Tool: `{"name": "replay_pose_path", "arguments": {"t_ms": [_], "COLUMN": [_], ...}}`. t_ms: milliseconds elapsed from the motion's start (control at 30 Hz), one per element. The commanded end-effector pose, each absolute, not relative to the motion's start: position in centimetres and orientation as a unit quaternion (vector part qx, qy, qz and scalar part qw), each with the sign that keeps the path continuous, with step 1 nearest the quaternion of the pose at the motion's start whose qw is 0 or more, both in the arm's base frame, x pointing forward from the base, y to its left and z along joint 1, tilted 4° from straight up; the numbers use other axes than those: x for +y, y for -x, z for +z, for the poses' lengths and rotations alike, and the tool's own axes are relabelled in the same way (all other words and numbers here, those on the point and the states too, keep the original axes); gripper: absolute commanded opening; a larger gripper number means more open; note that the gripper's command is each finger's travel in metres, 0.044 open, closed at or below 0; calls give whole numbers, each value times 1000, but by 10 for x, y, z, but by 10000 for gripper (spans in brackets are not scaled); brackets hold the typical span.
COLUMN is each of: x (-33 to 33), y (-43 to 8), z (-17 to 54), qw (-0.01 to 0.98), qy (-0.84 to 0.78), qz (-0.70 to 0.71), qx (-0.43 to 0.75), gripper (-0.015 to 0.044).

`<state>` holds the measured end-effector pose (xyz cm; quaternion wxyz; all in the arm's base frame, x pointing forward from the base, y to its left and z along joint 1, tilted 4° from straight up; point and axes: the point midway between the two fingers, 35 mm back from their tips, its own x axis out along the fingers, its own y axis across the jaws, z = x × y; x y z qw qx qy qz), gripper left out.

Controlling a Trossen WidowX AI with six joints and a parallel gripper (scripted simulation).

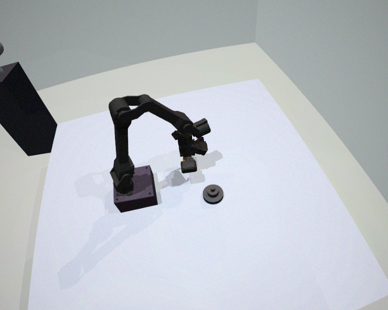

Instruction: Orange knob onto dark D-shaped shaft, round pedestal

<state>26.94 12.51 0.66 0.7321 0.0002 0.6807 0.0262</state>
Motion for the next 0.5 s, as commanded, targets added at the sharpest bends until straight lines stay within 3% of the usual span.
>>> {"name": "replay_pose_path", "arguments": {"t_ms": [0, 467], "x": [128, 120], "y": [-276, -259], "z": [40, 133], "qw": [741, 741], "qy": [-5, -5], "qz": [29, 29], "qx": [671, 671], "gripper": [0, 0]}}
